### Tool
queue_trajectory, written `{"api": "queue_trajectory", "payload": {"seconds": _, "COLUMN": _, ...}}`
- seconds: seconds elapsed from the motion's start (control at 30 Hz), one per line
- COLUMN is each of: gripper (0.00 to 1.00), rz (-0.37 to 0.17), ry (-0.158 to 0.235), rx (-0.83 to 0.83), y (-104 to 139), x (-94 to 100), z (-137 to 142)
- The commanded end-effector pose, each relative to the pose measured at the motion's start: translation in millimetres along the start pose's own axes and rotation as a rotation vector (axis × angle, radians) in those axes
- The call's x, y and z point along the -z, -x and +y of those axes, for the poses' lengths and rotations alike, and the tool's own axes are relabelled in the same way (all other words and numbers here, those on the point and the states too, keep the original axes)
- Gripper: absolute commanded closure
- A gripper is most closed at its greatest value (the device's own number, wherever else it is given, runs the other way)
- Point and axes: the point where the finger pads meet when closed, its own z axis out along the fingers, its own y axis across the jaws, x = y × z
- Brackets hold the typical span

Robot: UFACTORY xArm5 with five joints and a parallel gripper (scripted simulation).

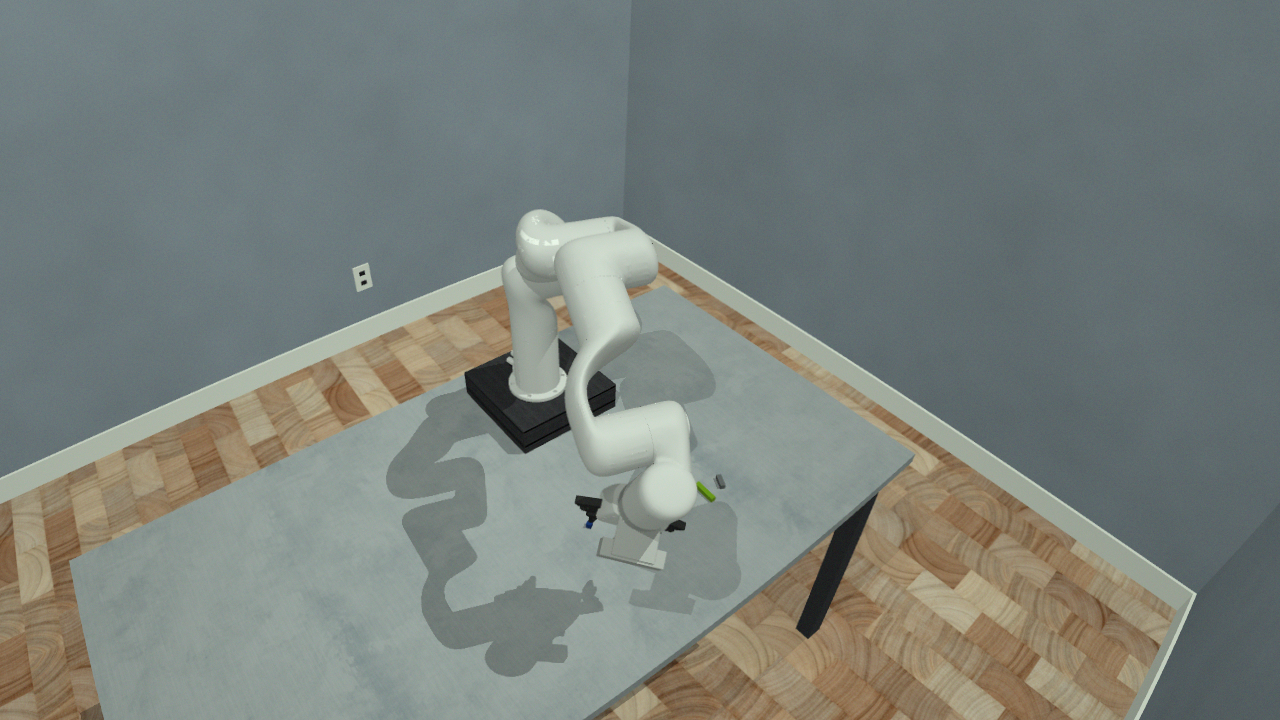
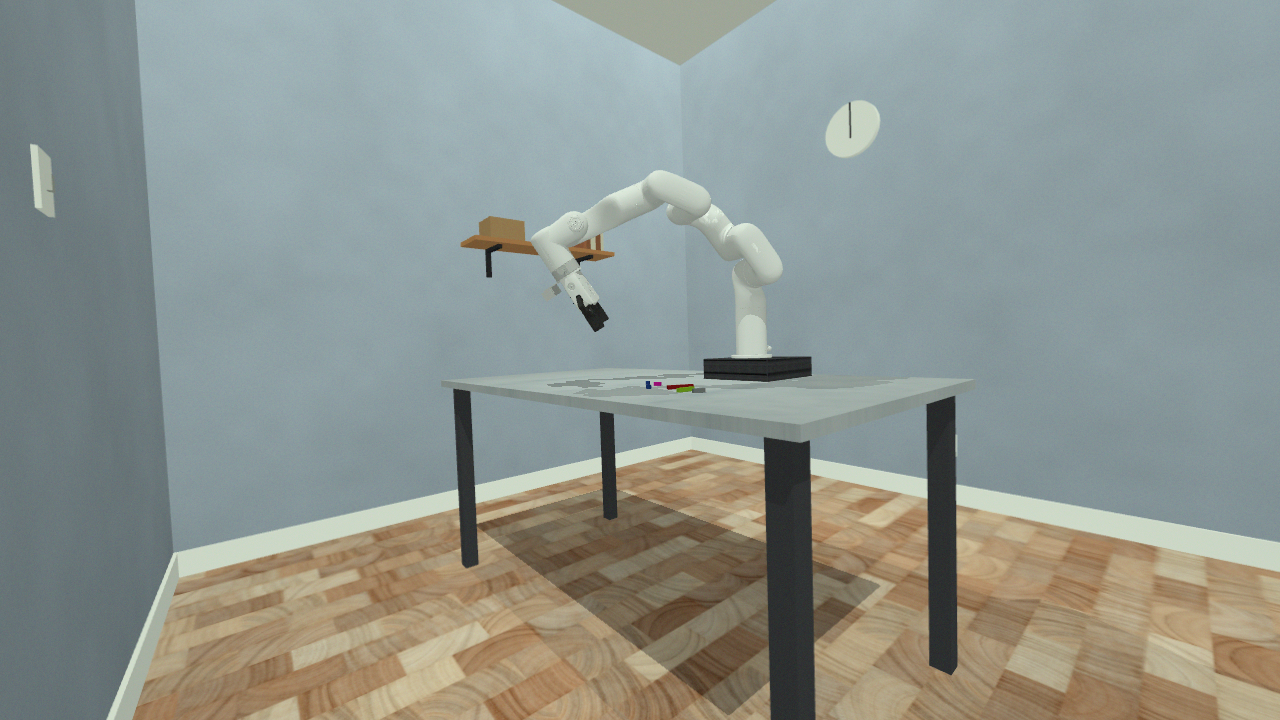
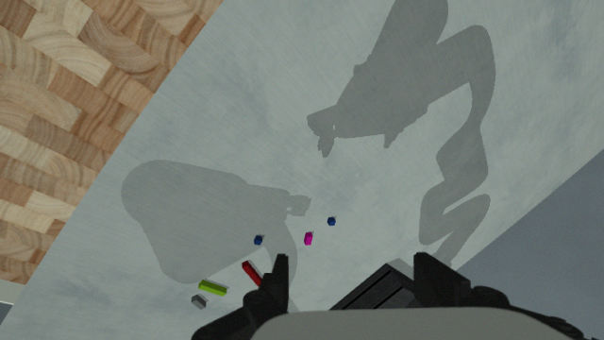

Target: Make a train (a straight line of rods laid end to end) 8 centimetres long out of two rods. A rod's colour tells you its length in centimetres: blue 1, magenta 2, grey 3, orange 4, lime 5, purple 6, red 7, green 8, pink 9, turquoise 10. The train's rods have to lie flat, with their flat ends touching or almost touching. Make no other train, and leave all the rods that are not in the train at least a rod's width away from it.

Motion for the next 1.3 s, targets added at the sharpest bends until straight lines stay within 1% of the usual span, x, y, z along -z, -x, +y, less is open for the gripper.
{"api": "queue_trajectory", "payload": {"seconds": 0.0, "gripper": 0.0, "rz": 0.038, "ry": -0.009, "rx": -0.068, "y": 2.1, "x": -2.3, "z": -12.5}}
{"api": "queue_trajectory", "payload": {"seconds": 0.1, "gripper": 0.0, "rz": 0.09, "ry": -0.019, "rx": -0.201, "y": 9.7, "x": -12.7, "z": -38.0}}
{"api": "queue_trajectory", "payload": {"seconds": 0.13, "gripper": 0.0, "rz": 0.09, "ry": -0.019, "rx": -0.201, "y": 9.7, "x": -12.7, "z": -38.0}}
{"api": "queue_trajectory", "payload": {"seconds": 0.17, "gripper": 0.0, "rz": 0.108, "ry": -0.025, "rx": -0.249, "y": 13.0, "x": -16.8, "z": -47.2}}
{"api": "queue_trajectory", "payload": {"seconds": 0.23, "gripper": 0.0, "rz": 0.109, "ry": -0.025, "rx": -0.25, "y": 13.1, "x": -16.9, "z": -47.4}}
{"api": "queue_trajectory", "payload": {"seconds": 0.3, "gripper": 0.0, "rz": 0.144, "ry": -0.043, "rx": -0.347, "y": 20.4, "x": -25.3, "z": -65.2}}
{"api": "queue_trajectory", "payload": {"seconds": 0.37, "gripper": 0.0, "rz": 0.147, "ry": -0.045, "rx": -0.357, "y": 21.2, "x": -26.2, "z": -67.0}}
{"api": "queue_trajectory", "payload": {"seconds": 0.4, "gripper": 0.0, "rz": 0.167, "ry": -0.058, "rx": -0.413, "y": 26.0, "x": -31.4, "z": -77.0}}
{"api": "queue_trajectory", "payload": {"seconds": 0.43, "gripper": 0.0, "rz": 0.167, "ry": -0.058, "rx": -0.413, "y": 26.0, "x": -31.4, "z": -77.0}}
{"api": "queue_trajectory", "payload": {"seconds": 0.47, "gripper": 0.0, "rz": 0.185, "ry": -0.073, "rx": -0.47, "y": 31.2, "x": -36.7, "z": -86.8}}
{"api": "queue_trajectory", "payload": {"seconds": 0.6, "gripper": 0.0, "rz": 0.186, "ry": -0.074, "rx": -0.471, "y": 31.3, "x": -36.8, "z": -86.9}}
{"api": "queue_trajectory", "payload": {"seconds": 0.67, "gripper": 0.0, "rz": 0.221, "ry": -0.111, "rx": -0.588, "y": 43.3, "x": -48.5, "z": -106.5}}
{"api": "queue_trajectory", "payload": {"seconds": 0.7, "gripper": 0.0, "rz": 0.221, "ry": -0.111, "rx": -0.588, "y": 43.3, "x": -48.5, "z": -106.5}}
{"api": "queue_trajectory", "payload": {"seconds": 0.73, "gripper": 0.0, "rz": 0.233, "ry": -0.128, "rx": -0.634, "y": 48.3, "x": -53.3, "z": -113.8}}
{"api": "queue_trajectory", "payload": {"seconds": 0.8, "gripper": 0.0, "rz": 0.236, "ry": -0.133, "rx": -0.647, "y": 49.9, "x": -54.7, "z": -116.0}}
{"api": "queue_trajectory", "payload": {"seconds": 0.83, "gripper": 0.0, "rz": 0.25, "ry": -0.158, "rx": -0.707, "y": 56.8, "x": -61.1, "z": -125.0}}
{"api": "queue_trajectory", "payload": {"seconds": 0.87, "gripper": 0.0, "rz": 0.25, "ry": -0.158, "rx": -0.707, "y": 56.8, "x": -61.1, "z": -125.0}}
{"api": "queue_trajectory", "payload": {"seconds": 0.9, "gripper": 0.0, "rz": 0.26, "ry": -0.179, "rx": -0.755, "y": 62.8, "x": -66.4, "z": -132.1}}
{"api": "queue_trajectory", "payload": {"seconds": 0.97, "gripper": 0.0, "rz": 0.262, "ry": -0.183, "rx": -0.765, "y": 64.1, "x": -67.6, "z": -133.6}}
{"api": "queue_trajectory", "payload": {"seconds": 1.0, "gripper": 0.0, "rz": 0.272, "ry": -0.211, "rx": -0.823, "y": 71.7, "x": -74.1, "z": -141.7}}
{"api": "queue_trajectory", "payload": {"seconds": 1.03, "gripper": 0.0, "rz": 0.272, "ry": -0.211, "rx": -0.823, "y": 71.7, "x": -74.1, "z": -141.7}}
{"api": "queue_trajectory", "payload": {"seconds": 1.07, "gripper": 0.0, "rz": 0.279, "ry": -0.237, "rx": -0.875, "y": 78.8, "x": -80.2, "z": -148.8}}
{"api": "queue_trajectory", "payload": {"seconds": 1.13, "gripper": 0.0, "rz": 0.279, "ry": -0.237, "rx": -0.875, "y": 78.8, "x": -80.2, "z": -148.8}}
{"api": "queue_trajectory", "payload": {"seconds": 1.17, "gripper": 0.0, "rz": 0.284, "ry": -0.265, "rx": -0.931, "y": 86.6, "x": -86.8, "z": -155.8}}
{"api": "queue_trajectory", "payload": {"seconds": 1.23, "gripper": 0.0, "rz": 0.284, "ry": -0.268, "rx": -0.935, "y": 87.2, "x": -87.3, "z": -156.3}}
{"api": "queue_trajectory", "payload": {"seconds": 1.27, "gripper": 0.0, "rz": 0.287, "ry": -0.297, "rx": -0.988, "y": 95.0, "x": -93.8, "z": -162.7}}
